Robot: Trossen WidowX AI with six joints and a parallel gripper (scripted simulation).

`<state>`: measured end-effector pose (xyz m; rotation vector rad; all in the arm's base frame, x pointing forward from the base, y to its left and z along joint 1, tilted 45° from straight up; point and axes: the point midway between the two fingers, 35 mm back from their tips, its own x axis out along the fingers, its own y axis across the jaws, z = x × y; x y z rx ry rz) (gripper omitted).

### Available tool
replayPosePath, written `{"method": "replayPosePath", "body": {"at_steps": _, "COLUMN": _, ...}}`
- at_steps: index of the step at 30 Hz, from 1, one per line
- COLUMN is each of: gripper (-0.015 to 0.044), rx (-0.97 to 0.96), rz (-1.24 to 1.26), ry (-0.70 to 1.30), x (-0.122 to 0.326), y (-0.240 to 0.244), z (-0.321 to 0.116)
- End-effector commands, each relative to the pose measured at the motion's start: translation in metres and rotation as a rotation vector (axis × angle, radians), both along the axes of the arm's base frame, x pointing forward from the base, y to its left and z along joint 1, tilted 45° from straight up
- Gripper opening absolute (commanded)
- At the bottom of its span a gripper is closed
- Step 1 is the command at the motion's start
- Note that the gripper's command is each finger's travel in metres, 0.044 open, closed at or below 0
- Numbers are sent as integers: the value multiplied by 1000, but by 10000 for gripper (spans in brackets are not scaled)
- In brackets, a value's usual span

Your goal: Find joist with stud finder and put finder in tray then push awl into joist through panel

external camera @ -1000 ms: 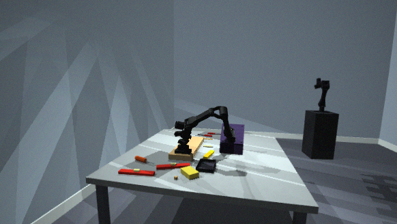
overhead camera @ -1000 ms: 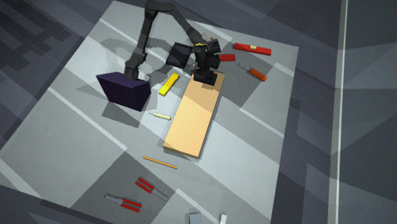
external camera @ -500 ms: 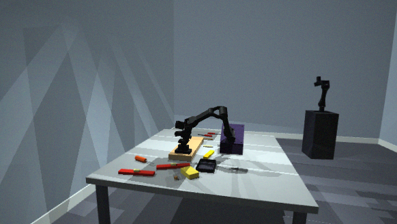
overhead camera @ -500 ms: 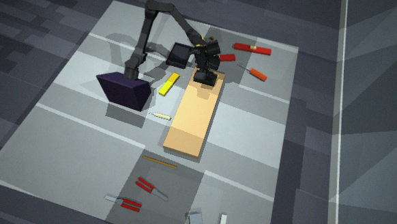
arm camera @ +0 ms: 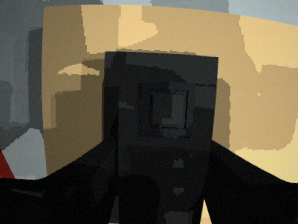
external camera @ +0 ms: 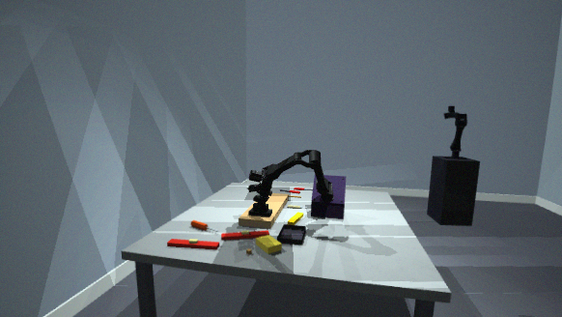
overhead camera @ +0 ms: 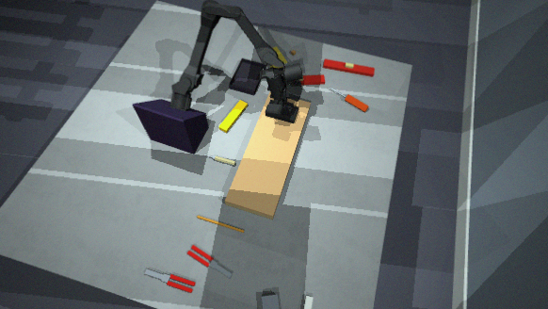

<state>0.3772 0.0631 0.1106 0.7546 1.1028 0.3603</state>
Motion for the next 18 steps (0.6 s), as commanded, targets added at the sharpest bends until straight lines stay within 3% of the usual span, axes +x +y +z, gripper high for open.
{"method": "replayPosePath", "body": {"at_steps": 1, "gripper": 0, "rx": -3, "rz": -1, "ry": 3, "x": -1, "y": -5, "z": -6}}
{"method": "replayPosePath", "body": {"at_steps": 18, "gripper": 0, "rx": -3, "rz": -1, "ry": 4, "x": -4, "y": -21, "z": -22}}
